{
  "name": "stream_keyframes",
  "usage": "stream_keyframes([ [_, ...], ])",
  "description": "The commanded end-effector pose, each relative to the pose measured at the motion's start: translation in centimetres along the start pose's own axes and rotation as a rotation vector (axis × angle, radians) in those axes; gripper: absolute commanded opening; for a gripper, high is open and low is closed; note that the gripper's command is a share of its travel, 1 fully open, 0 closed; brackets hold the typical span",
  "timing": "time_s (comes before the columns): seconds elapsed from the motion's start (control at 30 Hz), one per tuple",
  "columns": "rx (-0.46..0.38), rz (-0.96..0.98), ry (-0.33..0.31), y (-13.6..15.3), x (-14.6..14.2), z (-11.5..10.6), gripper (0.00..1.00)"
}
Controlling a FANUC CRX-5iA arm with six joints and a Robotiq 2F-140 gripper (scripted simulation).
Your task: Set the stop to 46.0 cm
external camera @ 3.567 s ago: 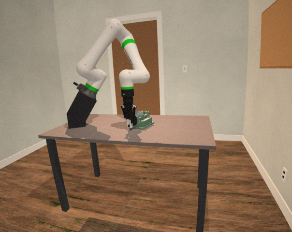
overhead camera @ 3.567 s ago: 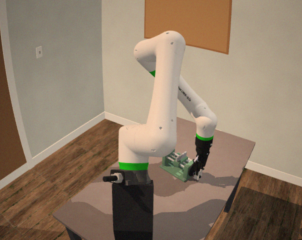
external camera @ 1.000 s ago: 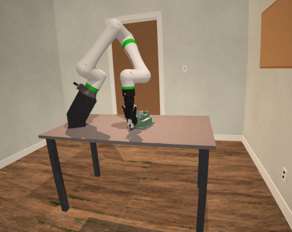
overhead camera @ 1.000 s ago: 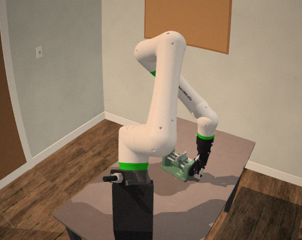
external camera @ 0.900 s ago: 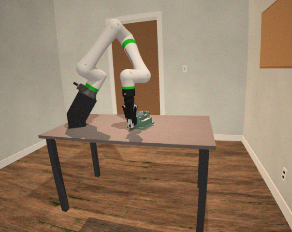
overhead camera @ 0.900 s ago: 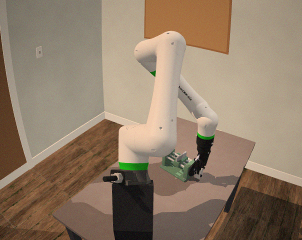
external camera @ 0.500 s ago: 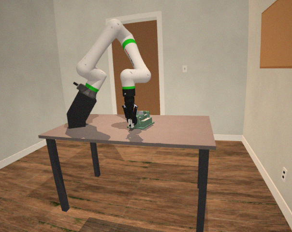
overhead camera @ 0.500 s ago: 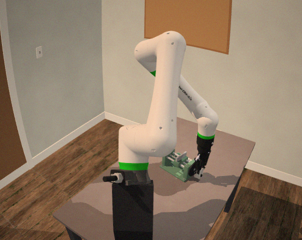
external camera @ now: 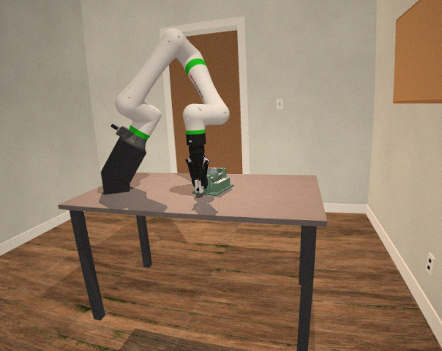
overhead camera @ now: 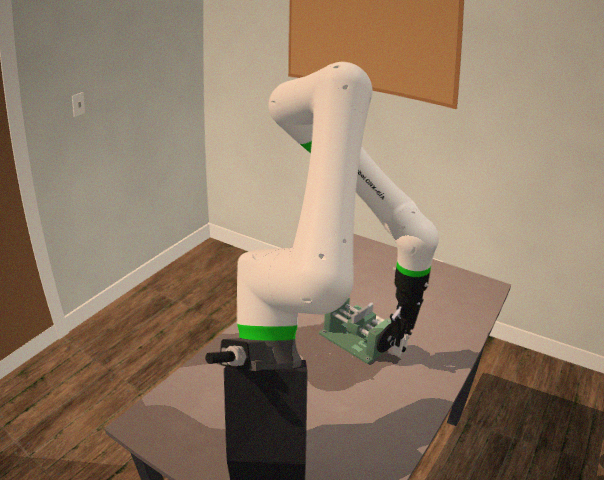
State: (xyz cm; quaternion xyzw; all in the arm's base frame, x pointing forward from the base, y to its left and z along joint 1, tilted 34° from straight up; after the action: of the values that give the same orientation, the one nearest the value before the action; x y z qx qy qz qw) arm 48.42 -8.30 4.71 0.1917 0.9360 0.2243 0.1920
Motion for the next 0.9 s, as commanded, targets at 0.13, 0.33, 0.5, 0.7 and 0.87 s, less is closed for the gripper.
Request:
stream_keyframes([
  [0.13, 0.000, 0.000, 0.000, 0.1, -0.4, -0.3, 0.04],
  [0.33, 0.000, 0.000, 0.000, 0.2, -0.7, -0.6, 0.04],
  [0.5, 0.000, 0.000, 0.000, 0.3, -1.1, -1.1, 0.04],
  [0.7, 0.000, 0.000, 0.000, 0.4, -1.4, -1.9, 0.04],
  [0.87, 0.000, 0.000, 0.000, 0.4, -1.5, -2.3, 0.04],
])
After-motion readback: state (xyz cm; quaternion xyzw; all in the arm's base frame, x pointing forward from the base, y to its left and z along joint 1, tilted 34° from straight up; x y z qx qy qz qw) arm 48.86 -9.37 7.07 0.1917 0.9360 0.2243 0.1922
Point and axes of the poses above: the point where the finger pads meet when closed, its own z axis out along the fingers, its own x axis across the jaws, y = z × x, the point moved 5 cm from there along -z, back along the fingers, and after that the axes turned 15 degrees about z, right-handed, at the moved point
